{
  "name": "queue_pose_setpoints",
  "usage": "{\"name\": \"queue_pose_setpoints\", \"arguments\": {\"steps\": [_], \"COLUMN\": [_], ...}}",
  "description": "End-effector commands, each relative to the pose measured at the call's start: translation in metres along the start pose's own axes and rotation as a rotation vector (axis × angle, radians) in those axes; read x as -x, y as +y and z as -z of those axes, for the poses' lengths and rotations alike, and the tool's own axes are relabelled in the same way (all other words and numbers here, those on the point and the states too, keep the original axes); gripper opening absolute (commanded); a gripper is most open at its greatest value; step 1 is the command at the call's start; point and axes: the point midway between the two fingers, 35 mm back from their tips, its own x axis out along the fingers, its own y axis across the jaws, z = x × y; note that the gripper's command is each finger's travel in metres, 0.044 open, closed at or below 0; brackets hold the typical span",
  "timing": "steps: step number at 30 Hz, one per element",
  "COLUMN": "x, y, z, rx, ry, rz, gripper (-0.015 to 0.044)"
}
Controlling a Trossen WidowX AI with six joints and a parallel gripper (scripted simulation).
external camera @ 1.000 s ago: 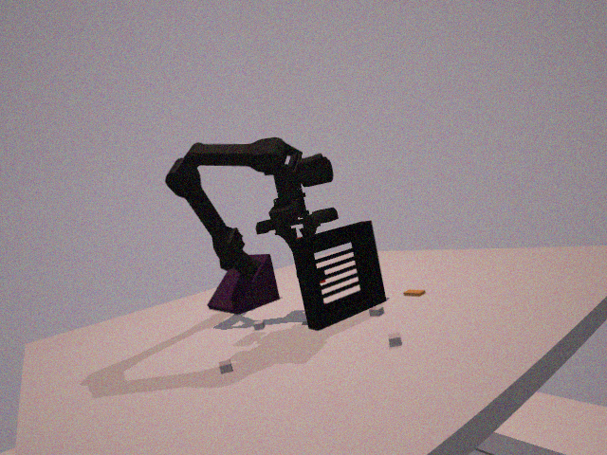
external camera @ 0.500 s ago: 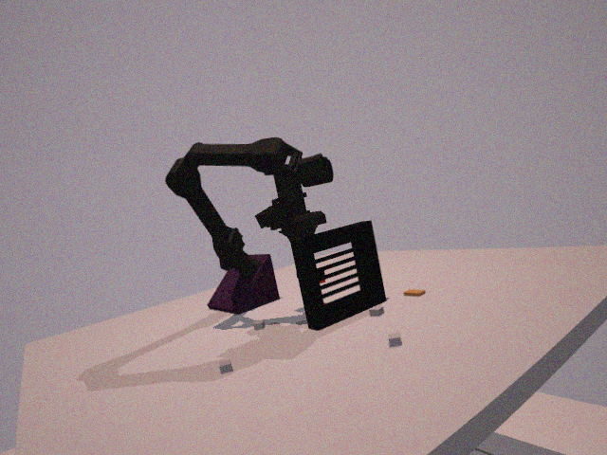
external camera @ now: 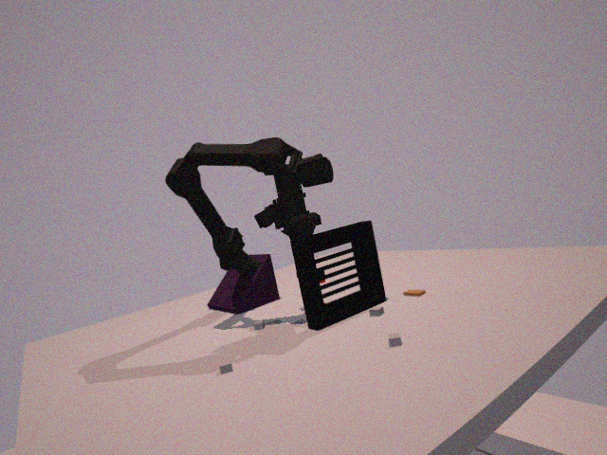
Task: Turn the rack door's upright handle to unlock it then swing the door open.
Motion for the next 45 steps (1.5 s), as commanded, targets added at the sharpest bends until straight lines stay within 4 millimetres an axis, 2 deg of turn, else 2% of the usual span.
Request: {"name": "queue_pose_setpoints", "arguments": {"steps": [1, 8, 9, 12, 45], "x": [-0.0009, -0.0009, -0.0009, -0.0008, -0.0010], "y": [0.0009, 0.0009, 0.0009, 0.0009, 0.0003], "z": [-0.0002, -0.0002, -0.0002, -0.0002, -0.0001], "rx": [-0.023, -0.023, -0.023, 0.050, 1.685], "ry": [0.001, 0.001, 0.001, 0.001, 0.006], "rz": [-0.001, -0.001, -0.001, -0.001, 0.000], "gripper": [0.0092, 0.0276, 0.0285, 0.0285, 0.0285]}}
